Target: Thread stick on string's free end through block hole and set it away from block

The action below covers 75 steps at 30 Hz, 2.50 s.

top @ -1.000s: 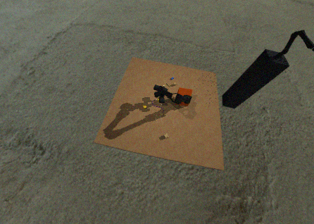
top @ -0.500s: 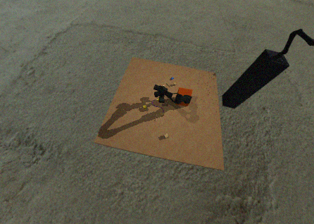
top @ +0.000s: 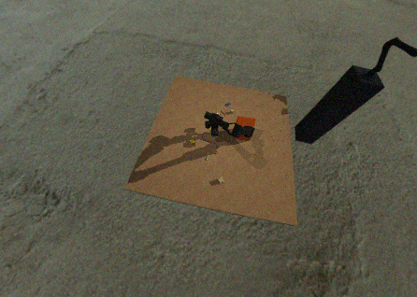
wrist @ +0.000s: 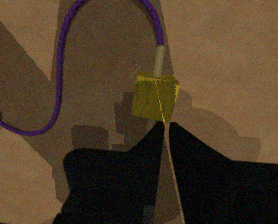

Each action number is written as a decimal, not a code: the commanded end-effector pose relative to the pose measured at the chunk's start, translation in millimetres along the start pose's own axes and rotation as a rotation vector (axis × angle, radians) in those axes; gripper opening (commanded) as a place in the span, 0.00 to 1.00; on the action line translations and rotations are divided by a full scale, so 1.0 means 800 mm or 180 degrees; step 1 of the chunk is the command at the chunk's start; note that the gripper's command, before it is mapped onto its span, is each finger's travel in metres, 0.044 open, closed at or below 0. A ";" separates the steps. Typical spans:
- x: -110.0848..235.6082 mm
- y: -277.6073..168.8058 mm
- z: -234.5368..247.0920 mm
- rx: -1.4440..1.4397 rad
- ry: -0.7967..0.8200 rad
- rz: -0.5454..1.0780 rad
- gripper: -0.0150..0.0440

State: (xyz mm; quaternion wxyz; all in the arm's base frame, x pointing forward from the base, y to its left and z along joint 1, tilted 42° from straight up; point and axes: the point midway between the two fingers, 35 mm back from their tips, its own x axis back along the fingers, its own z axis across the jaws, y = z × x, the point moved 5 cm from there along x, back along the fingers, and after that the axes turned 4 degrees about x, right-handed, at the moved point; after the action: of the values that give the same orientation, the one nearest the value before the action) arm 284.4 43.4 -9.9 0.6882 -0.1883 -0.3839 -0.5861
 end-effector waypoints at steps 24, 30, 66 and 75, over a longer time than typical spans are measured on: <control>-0.006 0.000 0.005 0.0033 0.0047 0.0032 0.25; -0.006 0.000 0.005 0.0033 0.0047 0.0032 0.25; -0.006 0.000 0.005 0.0033 0.0047 0.0032 0.25; 0.066 -0.041 0.020 -0.0188 -0.0090 -0.0594 0.46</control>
State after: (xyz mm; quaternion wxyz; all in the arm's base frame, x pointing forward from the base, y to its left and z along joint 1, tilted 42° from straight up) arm 263.6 22.7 19.5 0.6472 -0.1826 -0.3916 -0.6280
